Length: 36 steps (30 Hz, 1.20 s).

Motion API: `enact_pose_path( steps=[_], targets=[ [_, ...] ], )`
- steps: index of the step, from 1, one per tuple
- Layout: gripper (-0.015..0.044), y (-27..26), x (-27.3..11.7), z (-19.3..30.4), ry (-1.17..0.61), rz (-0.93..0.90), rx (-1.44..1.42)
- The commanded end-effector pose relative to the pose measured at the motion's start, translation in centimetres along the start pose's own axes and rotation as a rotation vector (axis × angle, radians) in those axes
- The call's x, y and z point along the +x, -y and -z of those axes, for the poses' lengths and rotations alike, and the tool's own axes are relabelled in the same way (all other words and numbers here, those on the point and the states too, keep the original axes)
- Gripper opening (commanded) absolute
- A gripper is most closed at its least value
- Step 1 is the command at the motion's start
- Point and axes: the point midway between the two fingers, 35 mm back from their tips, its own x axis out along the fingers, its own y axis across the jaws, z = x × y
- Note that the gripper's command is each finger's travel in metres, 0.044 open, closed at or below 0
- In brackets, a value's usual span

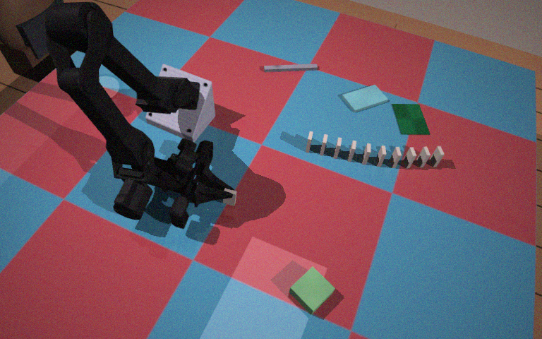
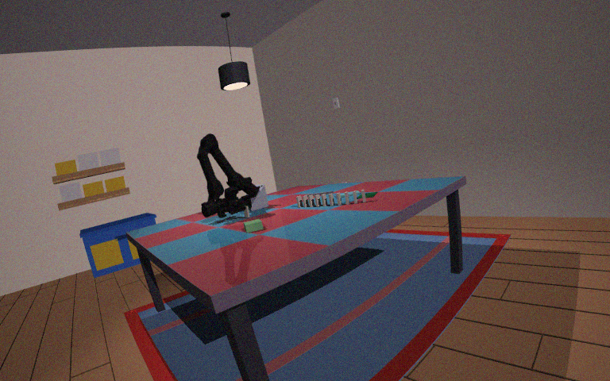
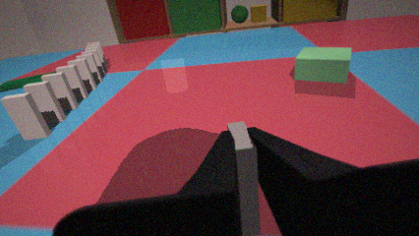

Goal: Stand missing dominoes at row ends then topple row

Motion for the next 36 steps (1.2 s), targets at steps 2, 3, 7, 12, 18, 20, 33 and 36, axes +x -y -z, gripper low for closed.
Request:
enact_pose_path(
  steps=[2, 3, 7, 12, 18, 20, 33, 36],
  targets=[
    [0.0022, -0.4, 0.1, 0.4, 0.006, 0.0, 0.002],
    [0.0022, -0.4, 0.1, 0.4, 0.006, 0.0, 0.002],
    [0.0022, -0.4, 0.1, 0.4, 0.006, 0.0, 0.002],
    [0.0048, -0.4, 0.1, 0.4, 0.006, 0.0, 0.002],
    [0.0206, -0.4, 0.1, 0.4, 0.006, 0.0, 0.002],
    [0.0258, -0.4, 0.1, 0.4, 0.006, 0.0, 0.002],
    [0.044, -0.2, -0.3, -3.1, 0.002, -0.001, 0.004],
    [0.044, -0.3, -0.4, -4.5, 0.001, 0.0, 0.005]
  ],
)
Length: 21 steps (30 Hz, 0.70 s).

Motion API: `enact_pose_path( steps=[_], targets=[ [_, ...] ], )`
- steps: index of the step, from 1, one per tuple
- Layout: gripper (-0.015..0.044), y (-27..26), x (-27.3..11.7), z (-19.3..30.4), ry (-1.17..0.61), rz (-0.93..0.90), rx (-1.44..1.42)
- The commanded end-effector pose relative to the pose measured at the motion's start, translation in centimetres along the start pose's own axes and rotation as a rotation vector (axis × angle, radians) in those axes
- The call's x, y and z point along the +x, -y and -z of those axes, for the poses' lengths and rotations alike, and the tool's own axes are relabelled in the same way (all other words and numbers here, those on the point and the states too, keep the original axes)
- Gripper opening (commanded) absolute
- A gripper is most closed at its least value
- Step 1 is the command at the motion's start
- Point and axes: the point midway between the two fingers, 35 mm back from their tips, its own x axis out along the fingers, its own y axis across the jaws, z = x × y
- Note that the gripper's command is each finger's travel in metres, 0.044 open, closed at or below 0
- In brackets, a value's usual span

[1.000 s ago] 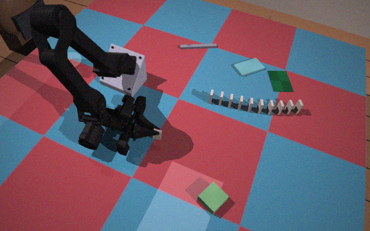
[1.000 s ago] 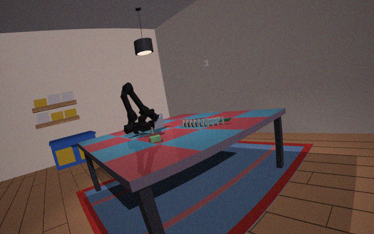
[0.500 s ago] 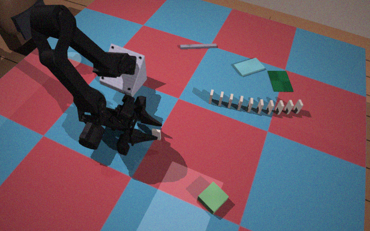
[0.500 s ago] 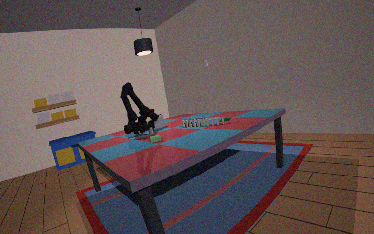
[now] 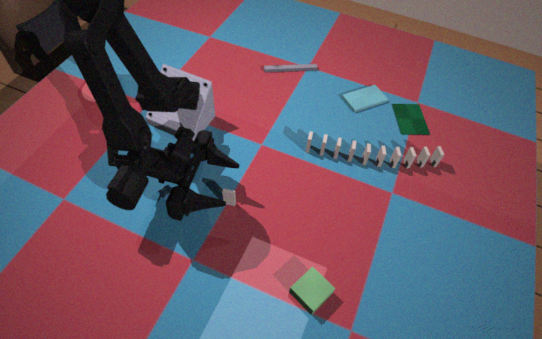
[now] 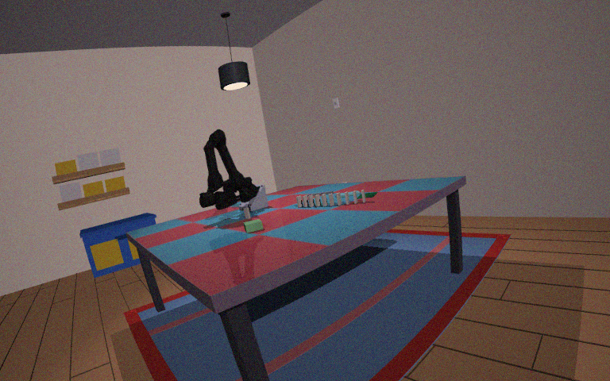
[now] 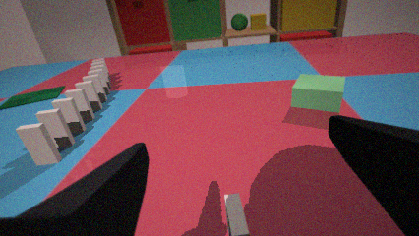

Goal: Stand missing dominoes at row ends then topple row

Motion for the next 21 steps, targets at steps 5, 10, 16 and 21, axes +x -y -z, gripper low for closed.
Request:
enact_pose_path(
  steps=[5, 10, 16, 21],
  targets=[
    [0.044, -0.4, 0.1, -1.1, -0.013, -0.014, 0.035],
    [0.044, -0.6, 2.2, -1.2, -0.098, -0.123, 0.248],
    [0.044, -1.5, 5.5, -2.1, -0.308, -0.254, 0.557],
    [0.044, -2.7, 7.9, -3.5, -0.529, -0.288, 0.754]
  ],
)
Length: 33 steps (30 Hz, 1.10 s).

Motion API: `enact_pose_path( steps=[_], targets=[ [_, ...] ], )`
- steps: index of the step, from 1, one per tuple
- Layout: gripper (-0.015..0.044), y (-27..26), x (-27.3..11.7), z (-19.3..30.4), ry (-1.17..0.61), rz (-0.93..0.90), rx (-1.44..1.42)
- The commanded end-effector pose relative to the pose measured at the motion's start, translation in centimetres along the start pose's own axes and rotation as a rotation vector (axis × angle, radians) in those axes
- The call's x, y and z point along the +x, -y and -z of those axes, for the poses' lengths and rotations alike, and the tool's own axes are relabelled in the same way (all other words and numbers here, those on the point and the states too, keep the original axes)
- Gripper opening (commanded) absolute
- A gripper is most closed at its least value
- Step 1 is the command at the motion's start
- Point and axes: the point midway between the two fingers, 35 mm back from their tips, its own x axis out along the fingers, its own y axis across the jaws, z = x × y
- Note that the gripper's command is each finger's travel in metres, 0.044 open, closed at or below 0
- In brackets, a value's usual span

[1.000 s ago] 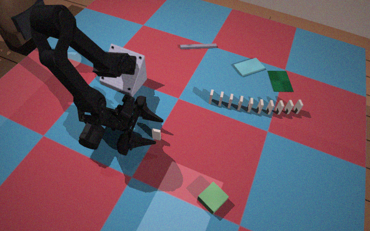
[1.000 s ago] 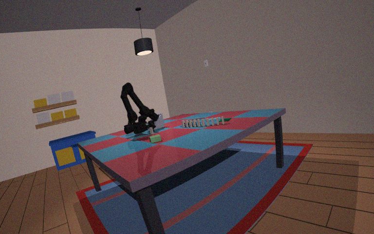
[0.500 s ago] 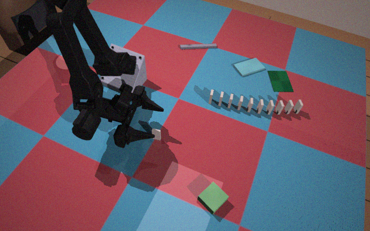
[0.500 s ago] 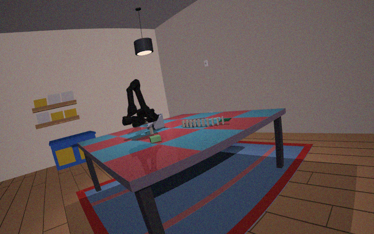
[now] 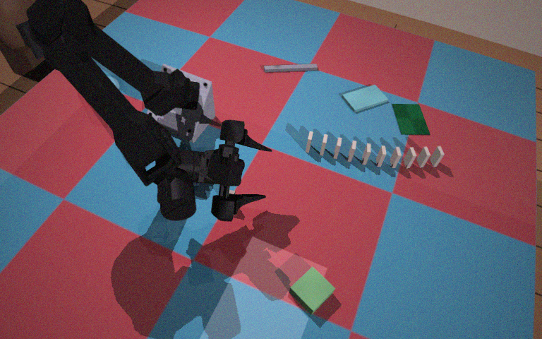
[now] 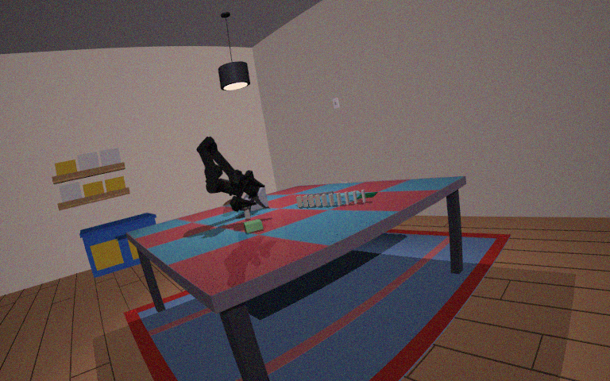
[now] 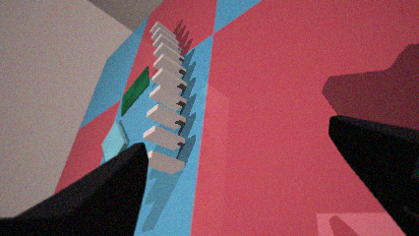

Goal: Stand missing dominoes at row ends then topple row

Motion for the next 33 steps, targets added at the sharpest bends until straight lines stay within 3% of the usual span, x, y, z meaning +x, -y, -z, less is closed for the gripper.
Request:
enact_pose_path(
  steps=[1, 9, 16, 20, 24, 33],
  targets=[
    [0.044, -1.1, 1.4, -1.3, -0.144, 0.019, 0.156],
    [0.044, -2.2, 2.0, -1.1, -0.321, 0.149, 0.441],
    [0.044, -2.1, -0.4, 1.1, -0.519, 0.597, 0.864],
    [0.044, -1.6, -2.7, 1.0, -0.478, 0.92, 1.006],
    [0.044, -1.0, -5.1, -0.4, -0.307, 1.2, 1.07],
    [0.044, -0.8, -5.5, -0.7, -0.265, 1.241, 1.074]
  ],
)
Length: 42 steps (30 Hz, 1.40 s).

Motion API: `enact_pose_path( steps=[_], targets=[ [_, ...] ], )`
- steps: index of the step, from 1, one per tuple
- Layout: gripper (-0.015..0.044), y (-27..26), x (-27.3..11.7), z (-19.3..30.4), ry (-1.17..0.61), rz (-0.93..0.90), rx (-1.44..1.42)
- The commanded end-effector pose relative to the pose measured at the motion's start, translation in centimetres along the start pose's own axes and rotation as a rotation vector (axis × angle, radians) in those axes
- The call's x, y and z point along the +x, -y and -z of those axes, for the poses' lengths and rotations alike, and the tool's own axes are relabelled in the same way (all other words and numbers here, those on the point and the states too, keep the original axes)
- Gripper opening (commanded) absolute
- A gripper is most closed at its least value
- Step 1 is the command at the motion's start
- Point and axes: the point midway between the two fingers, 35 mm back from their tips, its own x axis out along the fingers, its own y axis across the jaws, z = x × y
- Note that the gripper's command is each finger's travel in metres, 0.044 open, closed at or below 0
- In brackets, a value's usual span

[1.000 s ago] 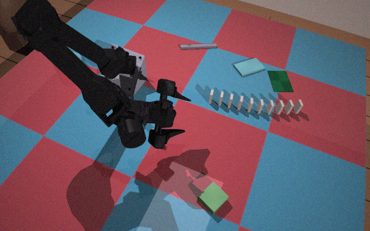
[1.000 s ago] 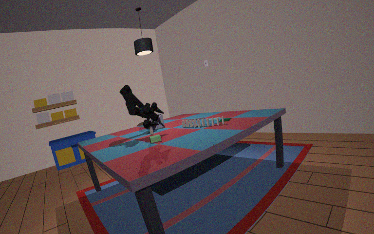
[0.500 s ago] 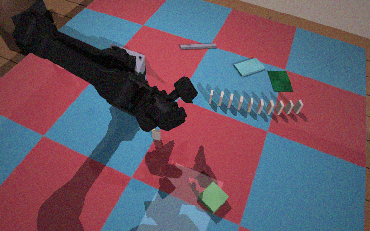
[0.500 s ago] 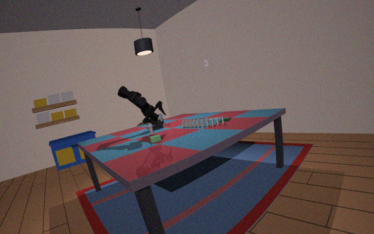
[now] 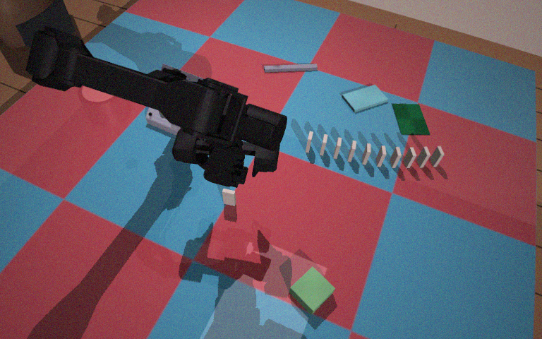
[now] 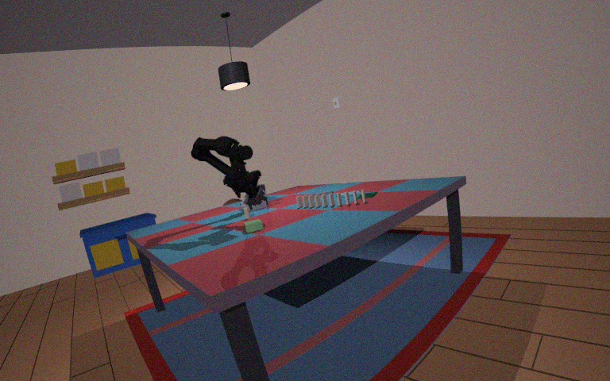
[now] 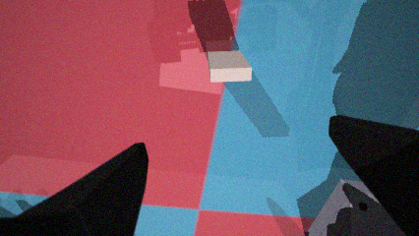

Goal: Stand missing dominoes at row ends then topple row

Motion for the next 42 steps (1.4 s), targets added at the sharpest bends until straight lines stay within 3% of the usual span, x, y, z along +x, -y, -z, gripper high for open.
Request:
enact_pose_path(
  steps=[1, 7, 16, 31, 42],
  targets=[
    [0.044, 0.2, -1.1, -1.2, 0.092, 0.027, 0.087],
    [0.044, 0.1, -0.6, -1.2, 0.091, 0.027, 0.087],
    [0.044, 0.4, 5.2, -1.9, 0.095, 0.027, 0.088],
    [0.044, 0.5, 6.8, -2.0, 0.096, 0.027, 0.088],
    [0.0151, 0.5, 6.8, -2.0, 0.096, 0.027, 0.088]
  ],
)
